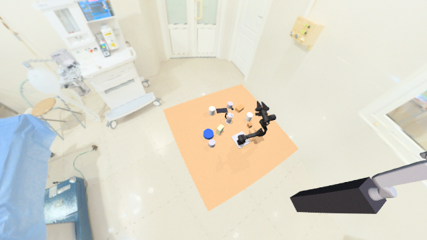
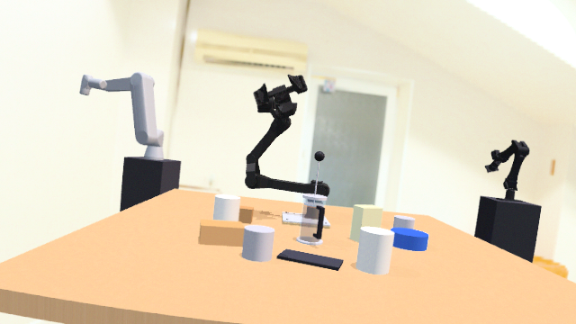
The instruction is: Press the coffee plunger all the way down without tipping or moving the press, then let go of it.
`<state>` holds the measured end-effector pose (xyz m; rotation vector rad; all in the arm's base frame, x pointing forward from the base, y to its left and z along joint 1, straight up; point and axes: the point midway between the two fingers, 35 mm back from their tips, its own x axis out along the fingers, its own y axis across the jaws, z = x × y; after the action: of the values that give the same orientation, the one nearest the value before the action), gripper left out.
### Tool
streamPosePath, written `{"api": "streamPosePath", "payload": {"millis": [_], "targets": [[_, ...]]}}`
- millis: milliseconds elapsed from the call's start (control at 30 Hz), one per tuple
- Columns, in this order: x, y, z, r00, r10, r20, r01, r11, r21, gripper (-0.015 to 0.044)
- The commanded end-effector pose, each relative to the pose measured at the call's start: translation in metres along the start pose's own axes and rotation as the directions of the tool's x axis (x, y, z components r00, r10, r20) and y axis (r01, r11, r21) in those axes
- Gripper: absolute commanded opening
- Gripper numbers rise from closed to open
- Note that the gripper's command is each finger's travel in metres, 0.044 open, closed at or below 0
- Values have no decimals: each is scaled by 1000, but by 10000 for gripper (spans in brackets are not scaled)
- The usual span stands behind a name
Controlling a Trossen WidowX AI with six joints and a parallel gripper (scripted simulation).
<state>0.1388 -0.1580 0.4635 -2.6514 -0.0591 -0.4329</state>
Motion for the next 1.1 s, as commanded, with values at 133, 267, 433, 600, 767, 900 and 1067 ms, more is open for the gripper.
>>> {"api": "streamPosePath", "payload": {"millis": [133, 267, 433, 600, 767, 900, 1067], "targets": [[-5, -16, -15, 997, -15, -73, 2, 986, -167, 440], [-15, -49, -28, 987, -35, -157, -50, 862, -504, 440], [-21, -110, -31, 969, -111, -221, -160, 401, -902, 440], [-4, -166, 7, 976, -171, -134, -181, -295, -938, 440], [28, -184, 61, 991, -127, 36, -74, -757, -650, 440], [51, -174, 107, 976, -42, 212, 23, -955, -297, 440], [69, -135, 170, 868, 128, 480, 41, -981, 187, 440]]}}
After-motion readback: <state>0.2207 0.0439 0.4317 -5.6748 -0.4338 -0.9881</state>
